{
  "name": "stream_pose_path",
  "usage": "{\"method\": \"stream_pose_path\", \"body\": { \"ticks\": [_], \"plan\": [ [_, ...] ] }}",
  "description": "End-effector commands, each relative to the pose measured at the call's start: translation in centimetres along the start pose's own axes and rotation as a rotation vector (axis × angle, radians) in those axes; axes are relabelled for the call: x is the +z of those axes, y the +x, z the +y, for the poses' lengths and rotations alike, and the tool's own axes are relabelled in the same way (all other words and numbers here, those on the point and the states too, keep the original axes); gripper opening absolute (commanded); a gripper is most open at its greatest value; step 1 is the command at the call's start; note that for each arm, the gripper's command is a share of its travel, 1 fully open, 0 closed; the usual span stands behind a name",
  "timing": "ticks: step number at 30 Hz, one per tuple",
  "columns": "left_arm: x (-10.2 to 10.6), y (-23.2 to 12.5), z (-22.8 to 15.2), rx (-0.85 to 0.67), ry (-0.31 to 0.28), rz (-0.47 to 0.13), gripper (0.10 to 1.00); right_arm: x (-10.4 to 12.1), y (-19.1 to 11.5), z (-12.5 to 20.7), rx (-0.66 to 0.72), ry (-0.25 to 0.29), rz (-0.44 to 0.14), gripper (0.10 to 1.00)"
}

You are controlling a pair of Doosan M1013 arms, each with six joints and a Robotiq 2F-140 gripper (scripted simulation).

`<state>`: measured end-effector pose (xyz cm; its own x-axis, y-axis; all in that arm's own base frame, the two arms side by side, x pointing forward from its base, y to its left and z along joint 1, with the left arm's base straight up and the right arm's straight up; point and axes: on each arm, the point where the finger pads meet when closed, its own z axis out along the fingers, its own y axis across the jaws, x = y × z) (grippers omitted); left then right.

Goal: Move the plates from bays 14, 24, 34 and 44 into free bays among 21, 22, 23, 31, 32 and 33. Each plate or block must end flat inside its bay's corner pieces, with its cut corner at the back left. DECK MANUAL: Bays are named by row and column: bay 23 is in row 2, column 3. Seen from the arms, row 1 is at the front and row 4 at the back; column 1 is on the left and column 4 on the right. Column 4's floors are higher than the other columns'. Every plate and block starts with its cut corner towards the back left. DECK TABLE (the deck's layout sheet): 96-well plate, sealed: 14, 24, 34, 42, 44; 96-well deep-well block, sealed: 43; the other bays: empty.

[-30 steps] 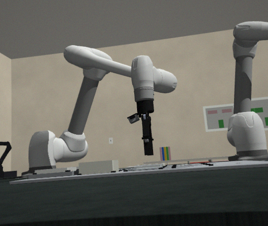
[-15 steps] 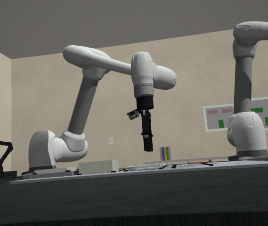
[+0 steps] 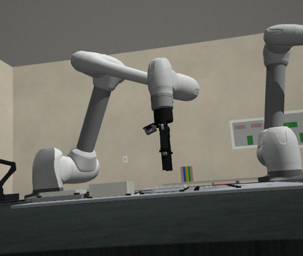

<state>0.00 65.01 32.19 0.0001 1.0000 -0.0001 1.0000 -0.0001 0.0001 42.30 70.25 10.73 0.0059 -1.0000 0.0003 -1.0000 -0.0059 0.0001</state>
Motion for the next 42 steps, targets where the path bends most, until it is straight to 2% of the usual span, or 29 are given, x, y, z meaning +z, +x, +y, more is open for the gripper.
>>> {"method": "stream_pose_path", "body": {
  "ticks": [1, 42],
  "plan": [
    [-0.1, 0.0, 0.0, 0.0, 0.0, 0.002, 1.0, -0.1, 0.9, 0.3, 0.0, 0.001, -0.002, 0.698],
    [-0.1, 0.0, 0.0, 0.0, 0.0, 0.002, 1.0, -0.1, 14.2, 4.6, 0.0, 0.001, -0.001, 0.698]
  ]
}}
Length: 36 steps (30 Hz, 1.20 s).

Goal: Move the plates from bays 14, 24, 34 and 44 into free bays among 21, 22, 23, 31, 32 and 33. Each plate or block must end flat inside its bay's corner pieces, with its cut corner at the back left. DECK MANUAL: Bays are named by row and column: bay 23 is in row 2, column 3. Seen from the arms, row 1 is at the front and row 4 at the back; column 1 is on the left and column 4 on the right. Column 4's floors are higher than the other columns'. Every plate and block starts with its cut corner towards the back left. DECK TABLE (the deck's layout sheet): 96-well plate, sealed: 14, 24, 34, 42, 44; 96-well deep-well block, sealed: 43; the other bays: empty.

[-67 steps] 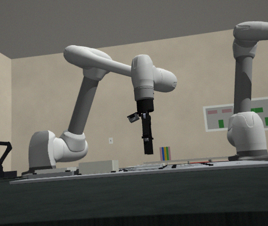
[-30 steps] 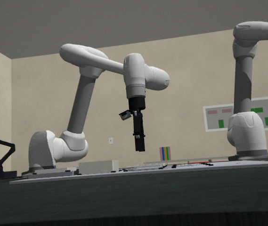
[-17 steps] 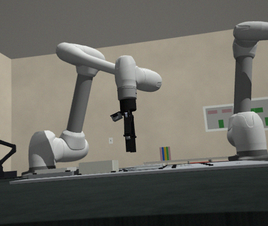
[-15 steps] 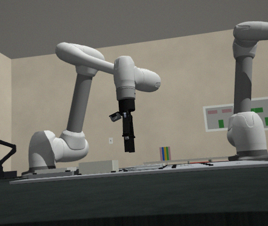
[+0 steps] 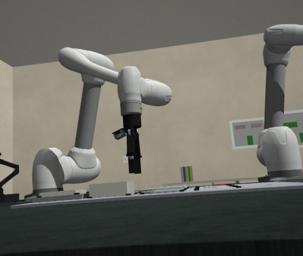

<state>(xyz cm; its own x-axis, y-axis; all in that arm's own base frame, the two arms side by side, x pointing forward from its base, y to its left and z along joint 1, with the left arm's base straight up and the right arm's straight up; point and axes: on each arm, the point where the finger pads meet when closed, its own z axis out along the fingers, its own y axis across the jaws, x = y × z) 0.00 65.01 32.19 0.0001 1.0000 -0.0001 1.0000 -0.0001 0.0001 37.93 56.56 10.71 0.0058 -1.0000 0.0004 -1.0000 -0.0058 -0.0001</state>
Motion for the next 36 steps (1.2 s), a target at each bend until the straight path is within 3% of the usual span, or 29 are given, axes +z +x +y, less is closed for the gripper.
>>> {"method": "stream_pose_path", "body": {
  "ticks": [1, 36],
  "plan": [
    [-0.1, 0.0, 0.0, 0.0, 0.0, 0.002, 1.0, -0.1, 0.9, 0.3, 0.0, 0.001, -0.001, 0.698],
    [-0.1, 0.0, 0.0, 0.0, 0.0, 0.002, 1.0, -0.1, 12.7, 4.1, 0.0, 0.0, -0.001, 0.698]
  ]
}}
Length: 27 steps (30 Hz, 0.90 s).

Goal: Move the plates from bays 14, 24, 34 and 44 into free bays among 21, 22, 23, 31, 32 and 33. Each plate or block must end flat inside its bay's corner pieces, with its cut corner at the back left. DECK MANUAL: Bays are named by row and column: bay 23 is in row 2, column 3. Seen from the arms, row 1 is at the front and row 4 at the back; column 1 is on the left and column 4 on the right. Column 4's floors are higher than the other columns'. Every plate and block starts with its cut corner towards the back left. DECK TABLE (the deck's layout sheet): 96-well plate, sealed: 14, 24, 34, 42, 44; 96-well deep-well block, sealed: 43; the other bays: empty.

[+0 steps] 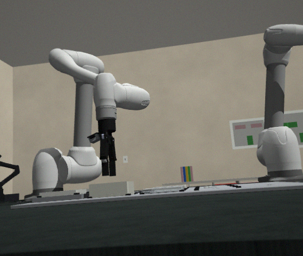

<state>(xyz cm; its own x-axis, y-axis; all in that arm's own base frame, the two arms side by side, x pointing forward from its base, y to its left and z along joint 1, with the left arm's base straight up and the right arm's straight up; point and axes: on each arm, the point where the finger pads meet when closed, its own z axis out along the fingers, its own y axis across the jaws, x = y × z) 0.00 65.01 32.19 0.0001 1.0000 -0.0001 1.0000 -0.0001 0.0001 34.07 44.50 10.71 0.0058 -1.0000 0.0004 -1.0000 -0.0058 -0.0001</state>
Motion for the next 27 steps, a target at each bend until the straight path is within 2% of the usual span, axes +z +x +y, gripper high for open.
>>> {"method": "stream_pose_path", "body": {
  "ticks": [1, 18, 27],
  "plan": [
    [-0.1, 0.0, 0.0, 0.0, 0.0, 0.002, 1.0, -0.1, 1.1, 0.3, 0.0, 0.0, -0.001, 0.698],
    [-0.1, 0.0, 0.0, 0.0, 0.0, 0.002, 1.0, -0.1, 6.8, 2.2, 0.0, 0.0, -0.001, 0.698],
    [-0.1, 0.0, 0.0, 0.0, 0.0, 0.002, 1.0, 0.1, 6.9, 2.2, 0.0, 0.0, -0.001, 0.698]
  ]
}}
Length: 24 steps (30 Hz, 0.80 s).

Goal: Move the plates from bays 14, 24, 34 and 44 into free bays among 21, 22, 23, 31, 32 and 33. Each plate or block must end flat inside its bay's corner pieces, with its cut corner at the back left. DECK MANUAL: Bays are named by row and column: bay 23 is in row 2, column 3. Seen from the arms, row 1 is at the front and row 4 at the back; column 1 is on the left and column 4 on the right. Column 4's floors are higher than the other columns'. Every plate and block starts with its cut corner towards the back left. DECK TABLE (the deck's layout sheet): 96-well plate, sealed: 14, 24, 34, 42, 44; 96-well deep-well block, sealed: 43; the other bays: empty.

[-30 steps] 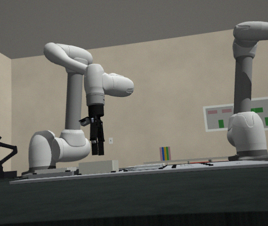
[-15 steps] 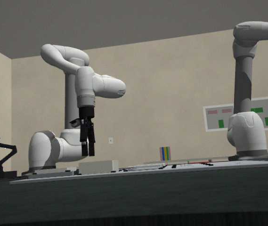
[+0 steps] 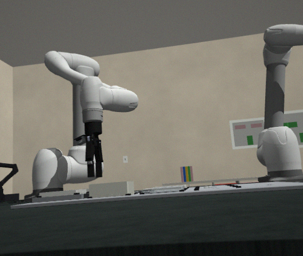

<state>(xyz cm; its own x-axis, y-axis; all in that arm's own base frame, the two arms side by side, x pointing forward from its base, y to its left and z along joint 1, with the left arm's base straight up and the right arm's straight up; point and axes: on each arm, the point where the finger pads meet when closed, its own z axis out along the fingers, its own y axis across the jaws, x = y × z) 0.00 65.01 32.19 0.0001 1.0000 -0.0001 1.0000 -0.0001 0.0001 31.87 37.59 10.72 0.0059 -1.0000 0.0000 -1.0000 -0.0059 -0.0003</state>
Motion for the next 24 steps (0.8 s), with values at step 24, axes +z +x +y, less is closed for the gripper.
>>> {"method": "stream_pose_path", "body": {
  "ticks": [24],
  "plan": [
    [-0.1, 0.0, 0.0, 0.0, 0.0, 0.002, 1.0, 2.7, 0.0, 0.0, 0.0, 0.0, -0.001, 0.698]
  ]
}}
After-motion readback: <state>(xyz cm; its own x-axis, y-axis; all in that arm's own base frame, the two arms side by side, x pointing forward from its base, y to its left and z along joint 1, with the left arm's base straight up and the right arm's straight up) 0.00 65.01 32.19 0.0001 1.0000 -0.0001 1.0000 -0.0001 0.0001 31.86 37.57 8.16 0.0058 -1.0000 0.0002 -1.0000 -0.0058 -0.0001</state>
